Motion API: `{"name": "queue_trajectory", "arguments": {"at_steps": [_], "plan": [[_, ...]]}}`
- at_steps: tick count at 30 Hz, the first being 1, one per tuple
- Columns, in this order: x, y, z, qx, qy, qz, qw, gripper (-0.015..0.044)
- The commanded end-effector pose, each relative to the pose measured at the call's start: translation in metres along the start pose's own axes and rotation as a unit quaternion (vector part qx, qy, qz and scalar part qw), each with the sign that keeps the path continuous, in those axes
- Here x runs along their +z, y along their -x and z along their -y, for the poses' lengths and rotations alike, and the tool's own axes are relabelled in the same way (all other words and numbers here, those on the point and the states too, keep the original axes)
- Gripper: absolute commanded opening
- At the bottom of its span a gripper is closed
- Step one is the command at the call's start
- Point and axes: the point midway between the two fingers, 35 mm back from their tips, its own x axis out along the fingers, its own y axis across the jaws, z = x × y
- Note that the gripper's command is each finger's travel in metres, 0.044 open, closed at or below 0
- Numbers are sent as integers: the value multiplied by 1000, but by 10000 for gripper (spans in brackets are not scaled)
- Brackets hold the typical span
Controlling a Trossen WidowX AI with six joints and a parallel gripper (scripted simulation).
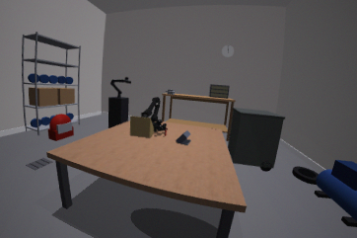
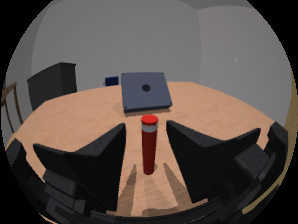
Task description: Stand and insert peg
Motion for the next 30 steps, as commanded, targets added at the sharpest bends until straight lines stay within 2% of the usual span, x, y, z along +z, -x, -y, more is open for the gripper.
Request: {"name": "queue_trajectory", "arguments": {"at_steps": [1,8,15,30], "plan": [[0,0,0,0,1,0,1000,261],[0,0,0,0,1,0,1000,440],[4,0,-2,-3,0,-1,1000,440],[92,-1,-20,-31,-11,-19,999,440]]}}
